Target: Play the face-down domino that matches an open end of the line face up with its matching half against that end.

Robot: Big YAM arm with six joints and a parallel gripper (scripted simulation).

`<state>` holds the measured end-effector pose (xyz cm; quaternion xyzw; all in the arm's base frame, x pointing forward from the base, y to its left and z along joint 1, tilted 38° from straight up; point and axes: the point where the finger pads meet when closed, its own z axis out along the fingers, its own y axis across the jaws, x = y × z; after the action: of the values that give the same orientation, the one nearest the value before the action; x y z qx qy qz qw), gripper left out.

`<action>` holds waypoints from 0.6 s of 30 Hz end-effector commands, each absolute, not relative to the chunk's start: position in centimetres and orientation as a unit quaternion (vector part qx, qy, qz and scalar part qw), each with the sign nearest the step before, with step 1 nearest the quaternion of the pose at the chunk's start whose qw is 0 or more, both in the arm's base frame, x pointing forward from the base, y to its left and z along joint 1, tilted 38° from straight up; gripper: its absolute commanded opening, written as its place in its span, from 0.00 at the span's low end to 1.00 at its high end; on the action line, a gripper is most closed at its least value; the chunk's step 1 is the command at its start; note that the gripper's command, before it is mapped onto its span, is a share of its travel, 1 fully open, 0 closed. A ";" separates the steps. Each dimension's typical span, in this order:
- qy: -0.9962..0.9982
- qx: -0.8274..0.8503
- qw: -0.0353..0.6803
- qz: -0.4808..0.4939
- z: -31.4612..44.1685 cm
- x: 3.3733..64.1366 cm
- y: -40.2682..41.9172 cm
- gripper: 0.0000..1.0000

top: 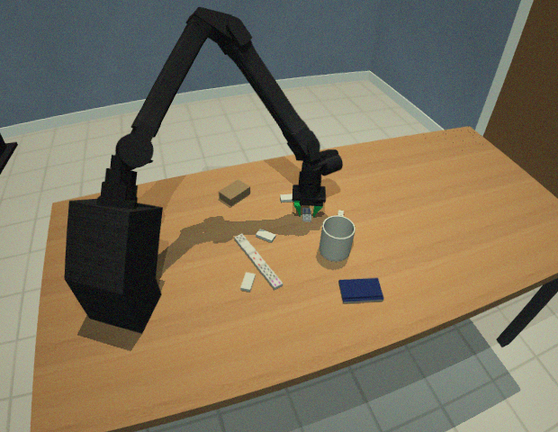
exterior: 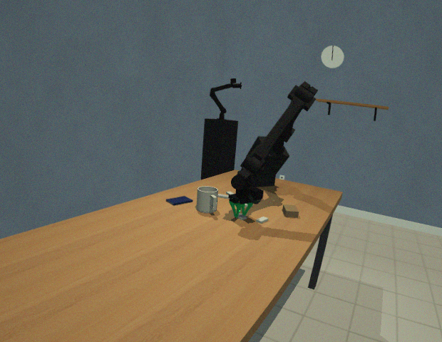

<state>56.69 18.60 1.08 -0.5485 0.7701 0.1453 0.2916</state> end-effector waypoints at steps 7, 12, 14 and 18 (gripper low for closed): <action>0.769 -0.547 0.298 0.142 1.5 57.3 18.7 0.23; 0.768 -0.546 0.303 0.140 1.8 57.9 18.8 0.23; 0.768 -0.546 0.306 0.139 1.9 58.1 18.9 0.23; 0.768 -0.545 0.307 0.139 2.0 58.2 18.9 0.23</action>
<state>56.88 18.79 1.00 -0.5482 0.7700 0.1451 0.2923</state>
